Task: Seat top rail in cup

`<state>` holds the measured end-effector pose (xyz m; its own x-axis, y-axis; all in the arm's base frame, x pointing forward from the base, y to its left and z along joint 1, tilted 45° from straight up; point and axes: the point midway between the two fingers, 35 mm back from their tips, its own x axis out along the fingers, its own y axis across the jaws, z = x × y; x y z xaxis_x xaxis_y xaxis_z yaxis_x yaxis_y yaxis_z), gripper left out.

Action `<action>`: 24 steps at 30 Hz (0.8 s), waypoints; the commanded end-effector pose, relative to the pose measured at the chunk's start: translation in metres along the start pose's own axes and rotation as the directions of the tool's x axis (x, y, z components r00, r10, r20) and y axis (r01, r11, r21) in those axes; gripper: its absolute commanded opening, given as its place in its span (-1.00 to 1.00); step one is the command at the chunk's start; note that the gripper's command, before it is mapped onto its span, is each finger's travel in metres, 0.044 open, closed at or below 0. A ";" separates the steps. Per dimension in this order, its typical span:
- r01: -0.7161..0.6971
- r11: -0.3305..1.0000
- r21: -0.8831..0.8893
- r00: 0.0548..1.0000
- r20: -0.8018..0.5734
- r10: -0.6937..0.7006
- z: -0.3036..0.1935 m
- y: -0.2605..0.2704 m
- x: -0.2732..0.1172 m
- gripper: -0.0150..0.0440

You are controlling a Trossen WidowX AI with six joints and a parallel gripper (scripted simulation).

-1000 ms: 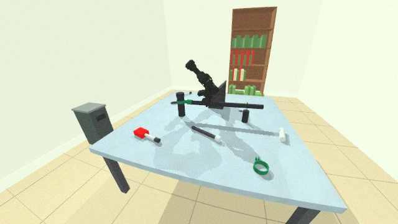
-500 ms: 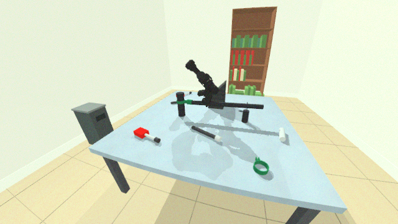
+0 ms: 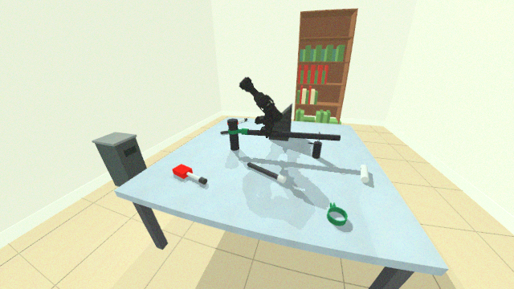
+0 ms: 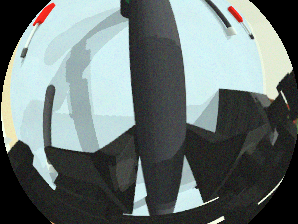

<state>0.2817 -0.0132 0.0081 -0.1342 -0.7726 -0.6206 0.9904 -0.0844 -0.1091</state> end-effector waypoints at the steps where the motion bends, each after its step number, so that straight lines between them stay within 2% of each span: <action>1: -0.006 1.000 -0.005 1.000 0.013 0.006 0.004 0.001 -0.002 -0.49; 24: -0.006 1.000 -0.005 1.000 0.013 0.006 0.007 0.003 -0.004 -0.49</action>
<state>0.2822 -0.0130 0.0090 -0.1424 -0.7670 -0.6256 0.9893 -0.0908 -0.1138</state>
